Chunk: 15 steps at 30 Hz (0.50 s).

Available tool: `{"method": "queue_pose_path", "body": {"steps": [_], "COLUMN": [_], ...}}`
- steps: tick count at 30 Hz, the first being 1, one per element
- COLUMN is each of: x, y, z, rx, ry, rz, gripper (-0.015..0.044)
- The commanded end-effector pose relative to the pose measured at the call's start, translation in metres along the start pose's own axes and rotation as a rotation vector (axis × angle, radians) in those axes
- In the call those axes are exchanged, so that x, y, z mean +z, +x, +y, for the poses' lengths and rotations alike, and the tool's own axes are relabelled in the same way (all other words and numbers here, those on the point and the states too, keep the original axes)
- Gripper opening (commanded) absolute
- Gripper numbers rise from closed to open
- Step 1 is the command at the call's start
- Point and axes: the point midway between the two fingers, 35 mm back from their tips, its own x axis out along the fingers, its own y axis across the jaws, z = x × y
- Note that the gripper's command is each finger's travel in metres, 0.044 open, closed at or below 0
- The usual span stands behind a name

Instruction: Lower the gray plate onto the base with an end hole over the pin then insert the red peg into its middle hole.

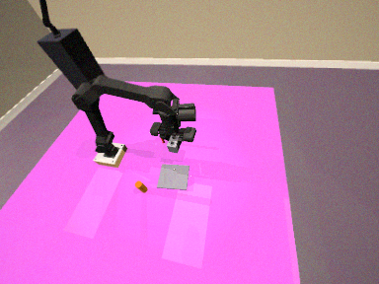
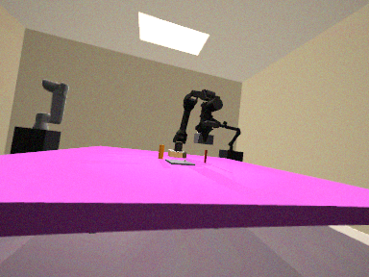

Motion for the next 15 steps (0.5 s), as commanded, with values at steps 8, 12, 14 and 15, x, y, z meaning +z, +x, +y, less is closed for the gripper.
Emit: {"method": "queue_pose_path", "body": {"steps": [8, 12, 14, 15], "x": [-0.032, -0.044, -0.050, -0.053], "y": [0.018, 0.023, 0.026, 0.028], "z": [-0.006, -0.008, -0.009, -0.009], "rx": [0.007, 0.007, 0.007, 0.007], "ry": [-0.079, -0.109, -0.123, -0.131], "rz": [0.005, 0.006, 0.006, 0.006], "gripper": [0.0000, 0.0000, 0.0000, 0.0000]}}
